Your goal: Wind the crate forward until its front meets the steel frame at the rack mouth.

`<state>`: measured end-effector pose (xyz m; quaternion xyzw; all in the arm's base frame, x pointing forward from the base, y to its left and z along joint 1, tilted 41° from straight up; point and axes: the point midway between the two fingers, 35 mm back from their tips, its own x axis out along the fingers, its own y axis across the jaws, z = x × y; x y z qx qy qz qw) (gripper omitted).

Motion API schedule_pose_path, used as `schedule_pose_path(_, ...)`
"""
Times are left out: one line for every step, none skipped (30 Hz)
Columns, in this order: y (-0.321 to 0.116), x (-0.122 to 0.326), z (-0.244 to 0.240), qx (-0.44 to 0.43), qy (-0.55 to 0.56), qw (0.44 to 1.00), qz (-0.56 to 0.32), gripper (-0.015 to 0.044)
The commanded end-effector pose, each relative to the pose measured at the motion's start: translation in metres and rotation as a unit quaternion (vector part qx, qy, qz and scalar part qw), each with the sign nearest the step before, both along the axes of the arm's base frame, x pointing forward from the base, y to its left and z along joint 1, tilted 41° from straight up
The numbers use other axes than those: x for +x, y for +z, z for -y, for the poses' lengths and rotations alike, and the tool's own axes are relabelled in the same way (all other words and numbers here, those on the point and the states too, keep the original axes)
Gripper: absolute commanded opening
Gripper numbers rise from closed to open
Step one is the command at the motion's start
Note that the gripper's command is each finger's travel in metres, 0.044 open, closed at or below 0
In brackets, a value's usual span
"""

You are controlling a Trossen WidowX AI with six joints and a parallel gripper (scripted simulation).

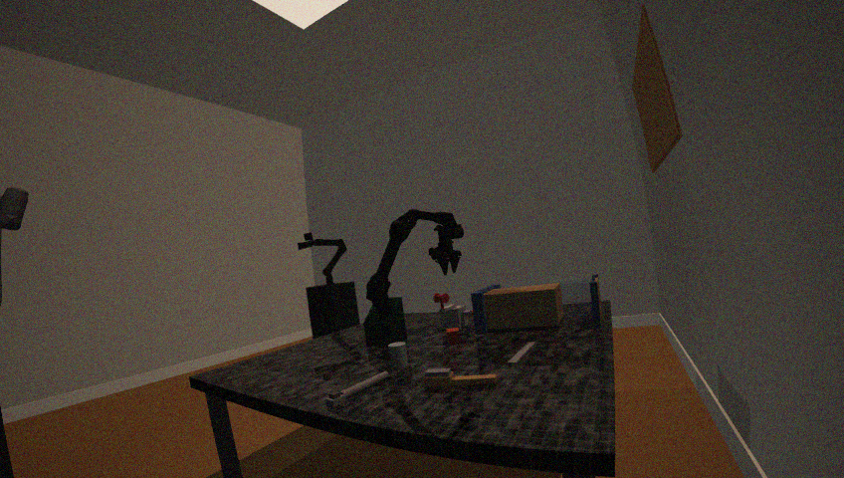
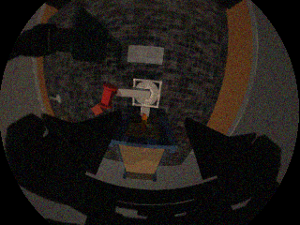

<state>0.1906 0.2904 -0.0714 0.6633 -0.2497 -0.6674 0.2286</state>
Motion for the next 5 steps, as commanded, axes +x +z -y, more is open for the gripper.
schedule_pose_path(-0.002, -0.0013, 0.0006, -0.002, -0.005, 1.0, -0.003, 0.044)
schedule_pose_path(-0.002, -0.0013, 0.0006, -0.002, -0.005, 1.0, -0.003, 0.044)
schedule_pose_path(-0.002, -0.0013, 0.0006, -0.002, -0.005, 1.0, -0.003, 0.044)
schedule_pose_path(-0.002, -0.0013, 0.0006, -0.002, -0.005, 1.0, -0.003, 0.044)
schedule_pose_path(-0.002, -0.0013, 0.0006, -0.002, -0.005, 1.0, -0.003, 0.044)
